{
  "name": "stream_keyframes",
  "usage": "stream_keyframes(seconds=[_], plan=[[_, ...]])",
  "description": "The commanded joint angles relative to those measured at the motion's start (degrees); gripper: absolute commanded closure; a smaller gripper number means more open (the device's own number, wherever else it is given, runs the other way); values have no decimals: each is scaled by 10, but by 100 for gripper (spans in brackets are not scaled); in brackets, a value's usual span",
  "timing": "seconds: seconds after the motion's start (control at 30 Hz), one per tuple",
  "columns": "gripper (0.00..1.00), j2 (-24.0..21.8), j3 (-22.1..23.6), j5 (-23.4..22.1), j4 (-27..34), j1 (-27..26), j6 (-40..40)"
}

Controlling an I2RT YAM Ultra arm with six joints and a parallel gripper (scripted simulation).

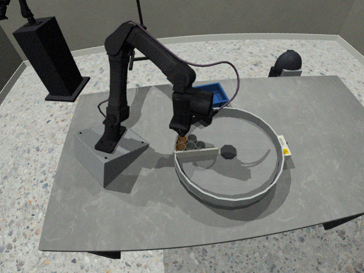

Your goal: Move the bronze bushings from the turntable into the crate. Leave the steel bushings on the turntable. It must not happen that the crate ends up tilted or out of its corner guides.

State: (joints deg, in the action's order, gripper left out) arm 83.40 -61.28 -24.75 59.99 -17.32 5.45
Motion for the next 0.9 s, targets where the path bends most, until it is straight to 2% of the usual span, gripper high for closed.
stream_keyframes(seconds=[0.0, 0.77, 0.87], plan=[[85, -3, -21, 2, 1, -9, -3], [85, 8, -25, 2, 9, -9, -3], [85, -3, -27, 2, 2, -9, -3]])
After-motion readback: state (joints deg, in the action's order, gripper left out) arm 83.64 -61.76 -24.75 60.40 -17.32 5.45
